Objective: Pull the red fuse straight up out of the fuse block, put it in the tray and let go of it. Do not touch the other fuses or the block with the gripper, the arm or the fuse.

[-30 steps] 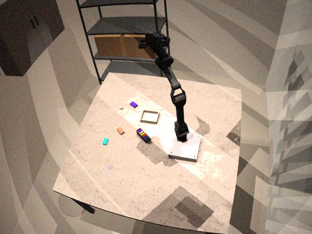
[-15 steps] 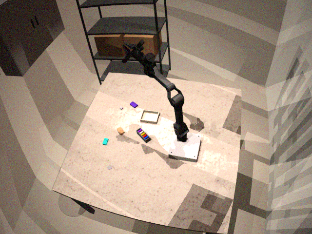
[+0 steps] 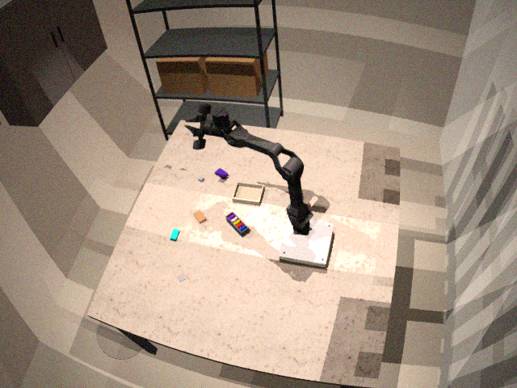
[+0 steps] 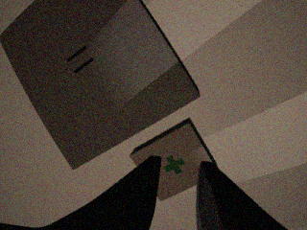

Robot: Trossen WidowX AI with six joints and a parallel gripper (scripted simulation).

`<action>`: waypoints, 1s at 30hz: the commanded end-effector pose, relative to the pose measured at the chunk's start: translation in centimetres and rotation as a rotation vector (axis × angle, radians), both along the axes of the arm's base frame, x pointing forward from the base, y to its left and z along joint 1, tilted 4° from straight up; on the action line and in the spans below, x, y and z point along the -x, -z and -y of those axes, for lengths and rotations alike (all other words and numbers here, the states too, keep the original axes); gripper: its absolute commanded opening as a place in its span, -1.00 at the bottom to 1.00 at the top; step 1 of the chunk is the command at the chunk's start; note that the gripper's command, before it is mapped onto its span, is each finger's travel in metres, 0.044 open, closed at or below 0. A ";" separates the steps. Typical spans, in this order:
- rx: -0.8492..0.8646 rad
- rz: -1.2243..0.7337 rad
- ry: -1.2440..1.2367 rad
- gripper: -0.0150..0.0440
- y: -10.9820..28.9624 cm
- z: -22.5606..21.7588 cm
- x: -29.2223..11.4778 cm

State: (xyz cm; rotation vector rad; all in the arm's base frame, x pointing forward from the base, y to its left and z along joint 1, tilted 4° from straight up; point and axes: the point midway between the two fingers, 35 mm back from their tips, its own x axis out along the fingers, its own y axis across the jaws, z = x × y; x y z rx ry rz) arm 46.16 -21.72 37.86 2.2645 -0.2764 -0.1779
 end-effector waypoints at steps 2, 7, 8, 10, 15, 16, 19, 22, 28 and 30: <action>-0.095 -0.219 -0.039 -0.24 7.2 -3.1 -0.5; -0.183 -0.476 -0.085 -0.24 14.8 -7.2 0.6; -0.198 -0.530 -0.094 -0.24 16.2 -8.0 1.1; -0.225 -0.637 -0.111 -0.24 19.0 -9.7 2.2; -0.270 -0.913 -0.153 -0.24 25.2 -13.9 6.3; -0.276 -0.970 -0.160 -0.24 26.2 -14.7 7.3; -0.285 -1.141 -0.183 -0.24 29.1 -16.8 10.6; -0.284 -1.315 -0.203 -0.24 31.4 -18.7 14.4; -0.269 -1.512 -0.223 -0.24 33.3 -20.9 18.7; -0.269 -1.512 -0.223 -0.24 33.3 -20.9 18.7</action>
